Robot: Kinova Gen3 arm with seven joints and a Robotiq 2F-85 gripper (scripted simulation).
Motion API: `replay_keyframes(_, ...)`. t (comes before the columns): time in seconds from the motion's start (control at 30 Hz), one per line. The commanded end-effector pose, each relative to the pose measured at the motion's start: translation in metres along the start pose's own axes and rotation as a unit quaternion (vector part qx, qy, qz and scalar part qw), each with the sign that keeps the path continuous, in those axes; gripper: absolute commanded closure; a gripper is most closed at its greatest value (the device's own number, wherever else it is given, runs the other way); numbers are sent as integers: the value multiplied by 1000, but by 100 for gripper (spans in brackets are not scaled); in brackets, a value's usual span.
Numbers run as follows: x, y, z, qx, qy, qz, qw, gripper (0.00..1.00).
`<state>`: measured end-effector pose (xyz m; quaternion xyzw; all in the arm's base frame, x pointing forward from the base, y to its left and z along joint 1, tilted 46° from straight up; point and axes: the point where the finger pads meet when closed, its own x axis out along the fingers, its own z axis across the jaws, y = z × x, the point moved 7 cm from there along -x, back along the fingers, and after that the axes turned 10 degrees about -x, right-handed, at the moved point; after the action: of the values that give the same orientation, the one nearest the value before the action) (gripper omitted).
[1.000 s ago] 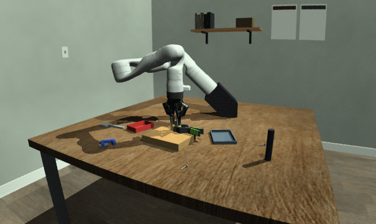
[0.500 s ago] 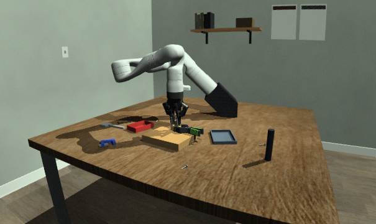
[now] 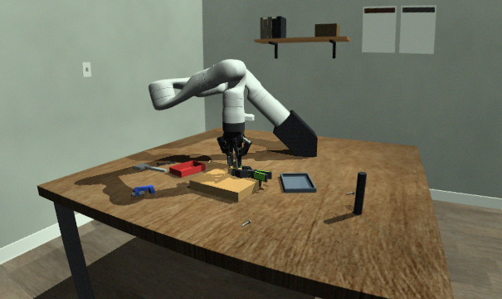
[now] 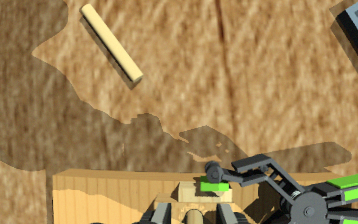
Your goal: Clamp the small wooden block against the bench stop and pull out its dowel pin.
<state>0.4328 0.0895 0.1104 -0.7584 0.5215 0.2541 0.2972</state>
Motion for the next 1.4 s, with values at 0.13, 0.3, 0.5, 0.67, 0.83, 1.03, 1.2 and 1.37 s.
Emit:
replay_keyframes(0.13, -1, 0, 0, 0, 0, -1, 1000, 66)
replay_keyframes(0.3, -1, 0, 0, 0, 0, -1, 1000, 72)
replay_keyframes(0.5, -1, 0, 0, 0, 0, -1, 1000, 78)
replay_keyframes(0.67, -1, 0, 0, 0, 0, -1, 1000, 84)
replay_keyframes(0.83, -1, 0, 0, 0, 0, -1, 1000, 84)
replay_keyframes(1.03, -1, 0, 0, 0, 0, -1, 1000, 90)
replay_keyframes(1.2, -1, 0, 0, 0, 0, -1, 1000, 90)
replay_keyframes(1.37, -1, 0, 0, 0, 0, -1, 1000, 90)
